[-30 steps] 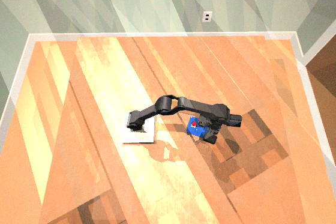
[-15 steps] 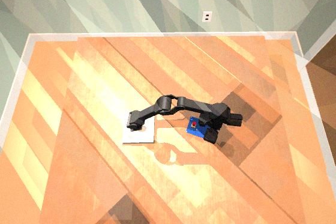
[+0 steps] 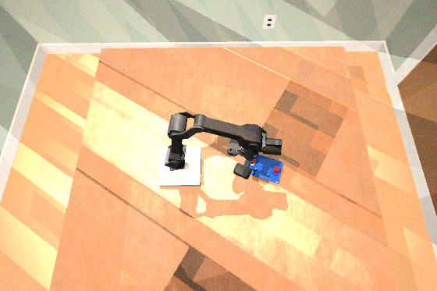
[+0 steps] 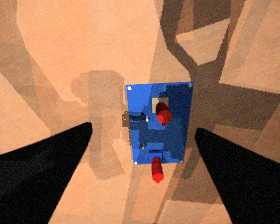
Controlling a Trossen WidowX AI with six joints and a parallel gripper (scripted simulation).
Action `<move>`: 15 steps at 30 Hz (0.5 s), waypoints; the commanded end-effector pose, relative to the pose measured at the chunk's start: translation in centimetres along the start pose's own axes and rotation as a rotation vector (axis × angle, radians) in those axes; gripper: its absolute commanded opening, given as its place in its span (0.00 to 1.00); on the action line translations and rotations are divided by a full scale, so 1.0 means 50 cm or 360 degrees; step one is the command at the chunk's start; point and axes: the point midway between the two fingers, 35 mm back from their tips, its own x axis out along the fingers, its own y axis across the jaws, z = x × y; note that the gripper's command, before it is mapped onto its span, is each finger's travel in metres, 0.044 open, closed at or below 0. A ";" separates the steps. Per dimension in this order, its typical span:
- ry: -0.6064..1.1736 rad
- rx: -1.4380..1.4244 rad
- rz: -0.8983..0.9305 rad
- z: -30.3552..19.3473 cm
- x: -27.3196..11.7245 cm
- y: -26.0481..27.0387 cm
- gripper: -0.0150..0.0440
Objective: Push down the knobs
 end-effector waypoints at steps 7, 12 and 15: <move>-0.0033 -0.0050 0.0018 0.140 0.024 0.043 1.00; -0.0033 -0.0050 0.0018 0.140 0.024 0.043 1.00; -0.0033 -0.0050 0.0018 0.140 0.024 0.043 1.00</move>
